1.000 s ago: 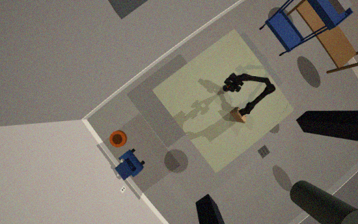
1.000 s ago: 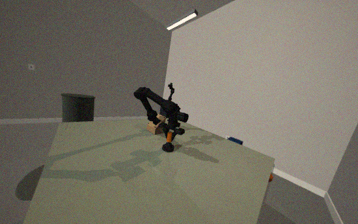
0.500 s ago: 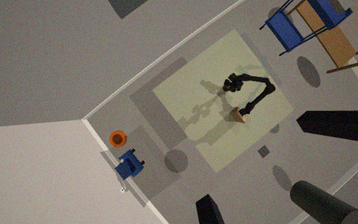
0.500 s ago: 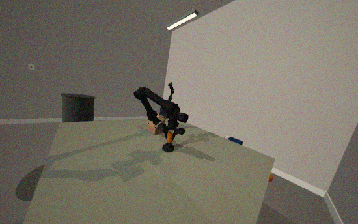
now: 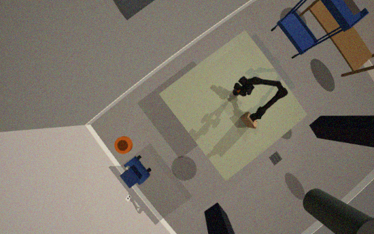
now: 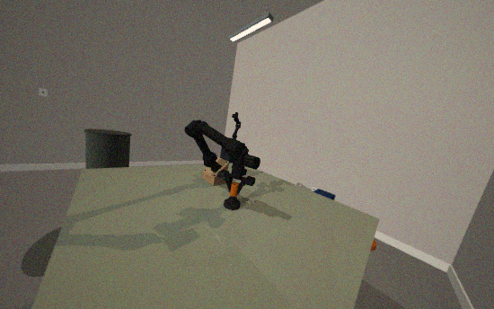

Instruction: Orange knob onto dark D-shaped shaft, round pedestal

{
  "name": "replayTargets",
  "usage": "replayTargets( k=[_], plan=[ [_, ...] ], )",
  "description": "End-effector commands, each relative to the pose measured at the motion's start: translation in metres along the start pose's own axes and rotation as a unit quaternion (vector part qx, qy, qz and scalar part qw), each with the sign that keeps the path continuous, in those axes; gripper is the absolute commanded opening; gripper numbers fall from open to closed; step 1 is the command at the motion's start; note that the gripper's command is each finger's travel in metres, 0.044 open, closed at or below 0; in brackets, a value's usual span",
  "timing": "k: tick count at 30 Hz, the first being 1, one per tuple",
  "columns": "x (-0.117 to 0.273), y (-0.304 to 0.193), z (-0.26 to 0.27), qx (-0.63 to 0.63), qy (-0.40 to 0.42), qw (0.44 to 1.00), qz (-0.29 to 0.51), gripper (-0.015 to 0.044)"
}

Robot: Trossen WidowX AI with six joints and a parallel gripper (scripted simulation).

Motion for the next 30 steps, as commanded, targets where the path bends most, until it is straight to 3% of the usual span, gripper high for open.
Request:
replayTargets(
  k=[1, 9, 30],
  plan=[
    [0.0032, -0.0001, -0.0003, 0.001, 0.0, 1.0, 0.001, 0.0],
    [0.0024, -0.0003, 0.0001, 0.104, 0.0, 0.995, 0.001, 0.0],
    [0.0032, 0.0001, -0.0007, 0.11, 0.0, 0.994, 0.001, 0.0]
  ],
)
Point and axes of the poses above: the point midway between the two fingers, 35 mm back from their tips, its own x axis back along the fingers, its own z axis across the jaws, y = z × x, the point moved 7 cm from there along x, back along the fingers, and after that the axes turned 10 degrees about -x, right-handed, at the moved point
